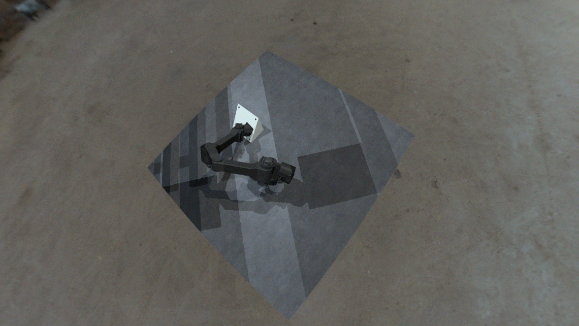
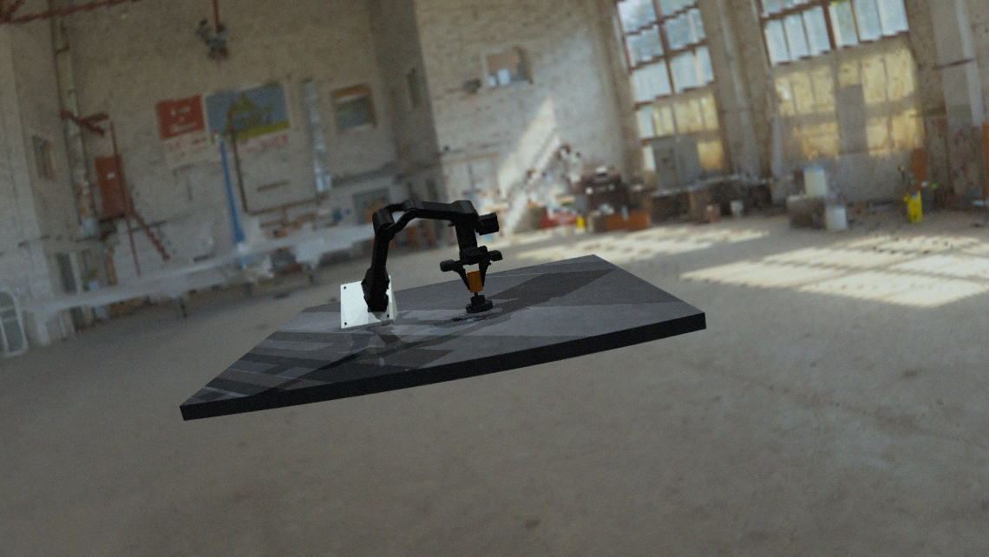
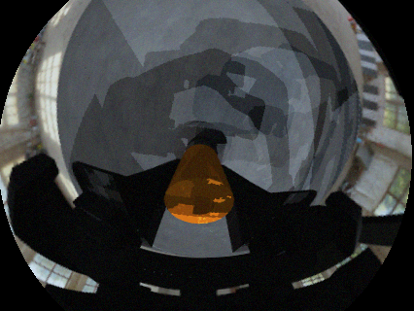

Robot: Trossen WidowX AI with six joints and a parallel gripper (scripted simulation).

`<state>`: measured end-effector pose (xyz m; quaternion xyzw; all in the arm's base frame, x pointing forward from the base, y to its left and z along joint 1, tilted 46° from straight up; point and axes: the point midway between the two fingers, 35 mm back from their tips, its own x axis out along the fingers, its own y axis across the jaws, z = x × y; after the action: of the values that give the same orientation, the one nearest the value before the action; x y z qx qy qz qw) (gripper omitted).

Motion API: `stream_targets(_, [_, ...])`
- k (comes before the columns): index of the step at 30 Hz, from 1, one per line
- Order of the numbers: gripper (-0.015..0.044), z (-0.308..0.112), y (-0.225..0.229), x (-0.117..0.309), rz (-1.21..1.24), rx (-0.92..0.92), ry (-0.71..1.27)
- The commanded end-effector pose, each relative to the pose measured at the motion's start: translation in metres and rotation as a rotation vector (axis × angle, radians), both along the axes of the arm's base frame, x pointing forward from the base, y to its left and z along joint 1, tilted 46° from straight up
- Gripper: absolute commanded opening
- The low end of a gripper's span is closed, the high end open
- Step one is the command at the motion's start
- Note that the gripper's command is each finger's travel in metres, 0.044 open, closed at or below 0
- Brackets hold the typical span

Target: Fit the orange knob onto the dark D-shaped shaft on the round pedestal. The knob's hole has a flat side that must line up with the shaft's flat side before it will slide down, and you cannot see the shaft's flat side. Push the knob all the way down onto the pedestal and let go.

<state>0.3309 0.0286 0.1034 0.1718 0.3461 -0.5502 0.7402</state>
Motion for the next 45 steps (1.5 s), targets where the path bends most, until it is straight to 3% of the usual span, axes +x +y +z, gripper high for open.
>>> stream_targets(1, [0.0000,0.0000,-0.0005,0.0001,0.003,-0.002,0.002])
stream_targets(45, [0.0000,0.0023,0.0009,-0.0006,-0.082,0.017,-0.082])
